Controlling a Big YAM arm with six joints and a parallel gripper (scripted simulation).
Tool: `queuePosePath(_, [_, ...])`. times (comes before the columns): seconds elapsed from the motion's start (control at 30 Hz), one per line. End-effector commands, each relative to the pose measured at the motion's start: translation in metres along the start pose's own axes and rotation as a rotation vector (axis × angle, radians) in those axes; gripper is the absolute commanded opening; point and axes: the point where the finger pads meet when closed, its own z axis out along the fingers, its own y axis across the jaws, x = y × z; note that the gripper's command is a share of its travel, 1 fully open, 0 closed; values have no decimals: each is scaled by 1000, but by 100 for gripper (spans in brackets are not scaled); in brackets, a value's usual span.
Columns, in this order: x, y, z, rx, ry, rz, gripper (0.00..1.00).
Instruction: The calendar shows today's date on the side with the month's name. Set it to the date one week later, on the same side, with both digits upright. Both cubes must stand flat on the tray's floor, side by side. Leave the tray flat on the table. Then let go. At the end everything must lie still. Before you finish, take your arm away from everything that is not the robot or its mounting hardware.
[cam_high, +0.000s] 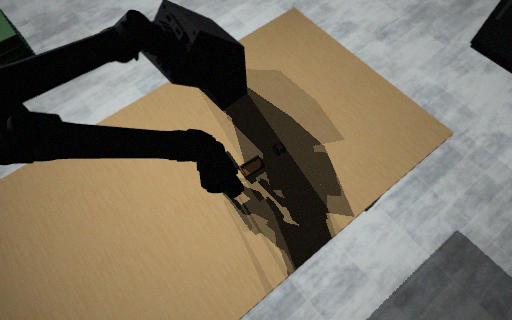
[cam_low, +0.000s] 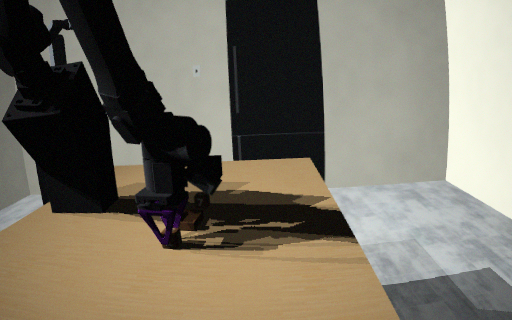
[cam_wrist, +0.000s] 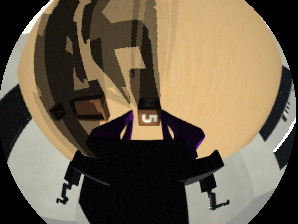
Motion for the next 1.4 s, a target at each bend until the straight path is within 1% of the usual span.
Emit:
queuePosePath(0.0, [-11, -6, 0, 11, -28, 3, 45])
queuePosePath(1.27, [-12, -4, -1, 10, -31, -3, 45])
queuePosePath(1.3, [-12, -4, -1, 10, -31, -3, 25])
queuePosePath(1.37, [-12, -4, -1, 10, -31, -3, 25])
